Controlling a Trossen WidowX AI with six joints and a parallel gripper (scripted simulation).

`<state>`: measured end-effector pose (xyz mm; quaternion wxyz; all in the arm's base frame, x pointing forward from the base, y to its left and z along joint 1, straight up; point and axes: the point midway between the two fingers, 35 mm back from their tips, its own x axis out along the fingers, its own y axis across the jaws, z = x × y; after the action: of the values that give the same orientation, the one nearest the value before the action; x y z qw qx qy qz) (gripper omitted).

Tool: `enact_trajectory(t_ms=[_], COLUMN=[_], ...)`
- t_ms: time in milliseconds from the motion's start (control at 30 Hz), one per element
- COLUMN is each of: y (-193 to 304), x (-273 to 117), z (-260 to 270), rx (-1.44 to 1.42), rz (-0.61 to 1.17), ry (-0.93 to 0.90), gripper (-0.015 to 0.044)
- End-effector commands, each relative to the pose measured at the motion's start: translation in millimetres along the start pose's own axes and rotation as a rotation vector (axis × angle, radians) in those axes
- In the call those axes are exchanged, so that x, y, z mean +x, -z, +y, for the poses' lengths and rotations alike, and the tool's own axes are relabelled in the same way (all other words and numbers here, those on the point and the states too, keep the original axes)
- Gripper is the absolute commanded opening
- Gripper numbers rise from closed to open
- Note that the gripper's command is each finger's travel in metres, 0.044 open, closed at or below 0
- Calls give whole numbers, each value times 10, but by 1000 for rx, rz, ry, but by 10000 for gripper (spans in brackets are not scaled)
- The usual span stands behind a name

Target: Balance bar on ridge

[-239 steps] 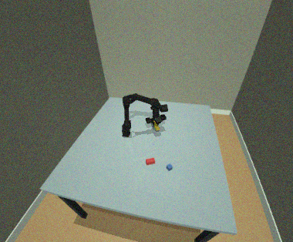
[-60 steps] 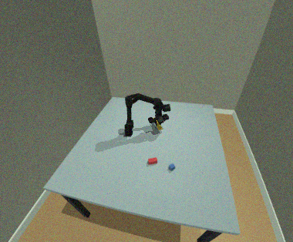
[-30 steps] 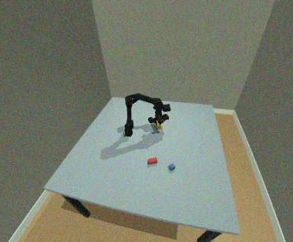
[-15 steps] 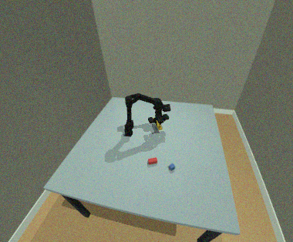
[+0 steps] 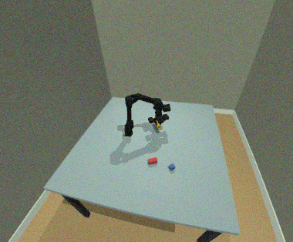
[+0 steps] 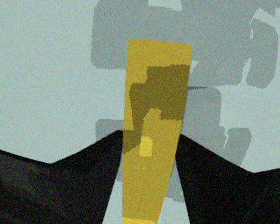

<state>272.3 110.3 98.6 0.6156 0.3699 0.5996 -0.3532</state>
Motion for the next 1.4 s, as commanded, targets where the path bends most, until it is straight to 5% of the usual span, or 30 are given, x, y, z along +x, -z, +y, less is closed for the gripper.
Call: enact_trajectory(t_ms=[0,667,1000,1133,1367], y=[0,0,0,-2,-5], x=[0,0,0,-81,-918], z=[0,0,0,15,17], rx=[0,0,0,0,0], rz=[0,0,0,0,0], ry=[0,0,0,0,0], gripper=[172,185,440,440,440])
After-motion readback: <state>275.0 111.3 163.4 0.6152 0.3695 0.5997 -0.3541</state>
